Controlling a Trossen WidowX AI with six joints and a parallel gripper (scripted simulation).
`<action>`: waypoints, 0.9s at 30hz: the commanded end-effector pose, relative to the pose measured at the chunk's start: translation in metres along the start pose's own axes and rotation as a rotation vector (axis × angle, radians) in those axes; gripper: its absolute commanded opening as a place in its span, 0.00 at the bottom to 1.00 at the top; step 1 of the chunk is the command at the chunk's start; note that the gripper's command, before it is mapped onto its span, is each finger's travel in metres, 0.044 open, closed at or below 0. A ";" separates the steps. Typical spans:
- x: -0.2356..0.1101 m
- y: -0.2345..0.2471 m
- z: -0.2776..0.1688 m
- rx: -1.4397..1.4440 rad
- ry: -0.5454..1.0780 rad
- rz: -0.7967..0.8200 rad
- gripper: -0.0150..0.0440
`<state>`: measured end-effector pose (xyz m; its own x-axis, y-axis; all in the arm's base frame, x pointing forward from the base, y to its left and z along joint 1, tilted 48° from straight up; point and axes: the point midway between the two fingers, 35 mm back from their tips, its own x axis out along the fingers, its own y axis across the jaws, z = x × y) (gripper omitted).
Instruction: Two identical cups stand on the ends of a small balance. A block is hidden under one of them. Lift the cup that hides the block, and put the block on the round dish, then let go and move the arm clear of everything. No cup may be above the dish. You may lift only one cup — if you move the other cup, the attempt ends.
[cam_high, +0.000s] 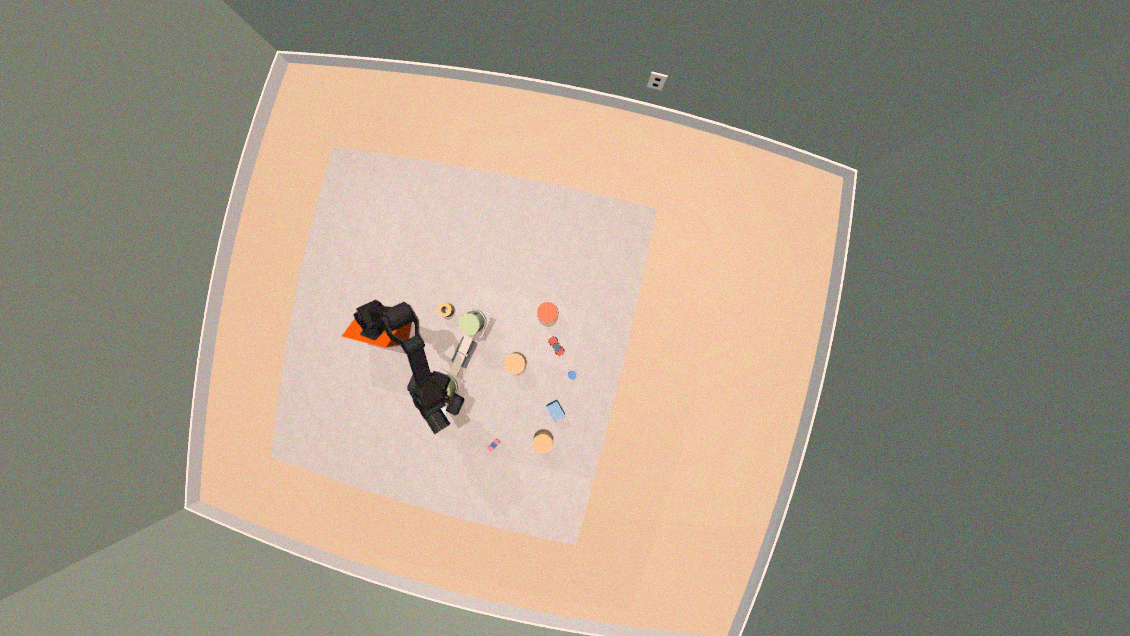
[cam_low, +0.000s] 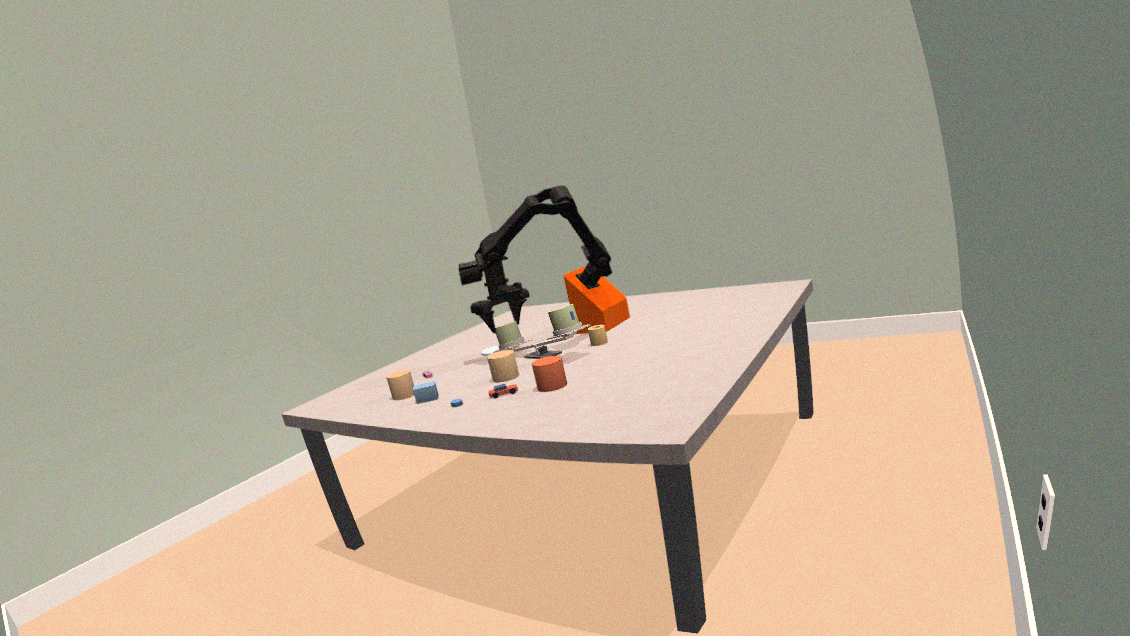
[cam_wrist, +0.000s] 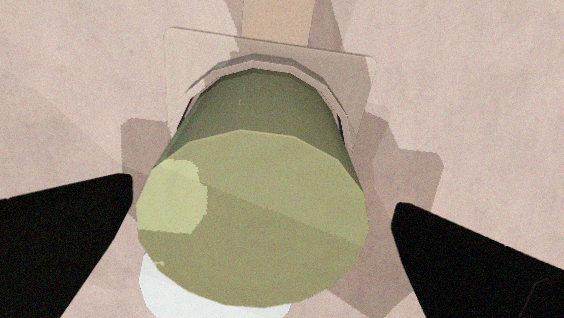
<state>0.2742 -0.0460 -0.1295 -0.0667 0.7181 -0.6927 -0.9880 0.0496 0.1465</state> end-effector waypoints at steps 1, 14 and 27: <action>0.010 0.002 -0.001 0.010 -0.008 0.004 1.00; 0.031 0.004 0.000 0.010 -0.010 0.005 1.00; 0.033 0.004 0.001 0.009 -0.011 0.005 0.79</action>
<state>0.2688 -0.0226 -0.1505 -0.0708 0.7232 -0.6871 -0.9871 0.0485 0.1527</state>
